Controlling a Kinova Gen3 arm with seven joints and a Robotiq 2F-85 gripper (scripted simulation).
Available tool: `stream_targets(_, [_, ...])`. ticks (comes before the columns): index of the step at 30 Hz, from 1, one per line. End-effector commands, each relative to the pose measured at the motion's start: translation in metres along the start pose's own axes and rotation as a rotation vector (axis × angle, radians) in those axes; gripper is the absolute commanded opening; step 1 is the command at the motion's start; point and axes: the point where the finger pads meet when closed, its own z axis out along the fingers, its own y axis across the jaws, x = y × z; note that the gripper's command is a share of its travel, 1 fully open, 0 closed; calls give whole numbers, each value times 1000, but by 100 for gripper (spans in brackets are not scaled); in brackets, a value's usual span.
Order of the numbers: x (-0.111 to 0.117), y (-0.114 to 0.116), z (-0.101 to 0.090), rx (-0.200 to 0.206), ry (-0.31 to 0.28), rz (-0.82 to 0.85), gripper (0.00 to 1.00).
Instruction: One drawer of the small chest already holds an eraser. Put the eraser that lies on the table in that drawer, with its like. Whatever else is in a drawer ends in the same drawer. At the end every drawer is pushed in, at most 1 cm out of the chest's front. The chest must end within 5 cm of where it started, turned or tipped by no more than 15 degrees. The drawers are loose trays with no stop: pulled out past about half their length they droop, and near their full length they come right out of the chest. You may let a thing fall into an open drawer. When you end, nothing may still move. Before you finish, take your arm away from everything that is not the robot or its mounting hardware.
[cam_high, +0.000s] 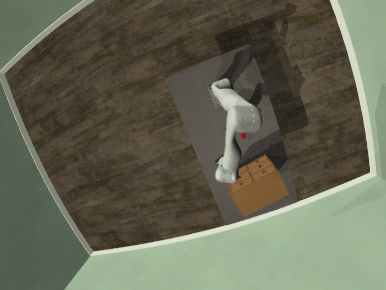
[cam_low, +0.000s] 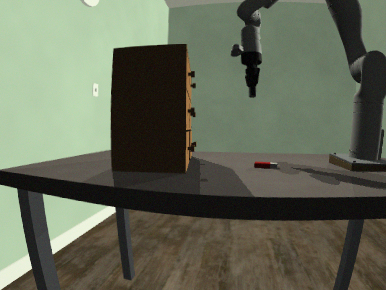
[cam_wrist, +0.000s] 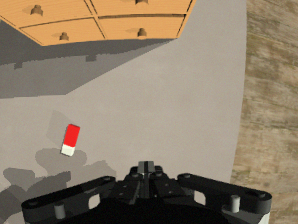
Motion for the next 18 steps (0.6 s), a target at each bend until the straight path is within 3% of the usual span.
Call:
stream_targets(1, [0, 0, -1, -1, 2, 0, 0])
stream_targets(8, [1, -6, -1, -1, 2, 0, 0])
stream_targets(15, [6, -53, -1, -1, 2, 0, 0])
stream_targets(18, [7, -62, -1, -1, 2, 0, 0])
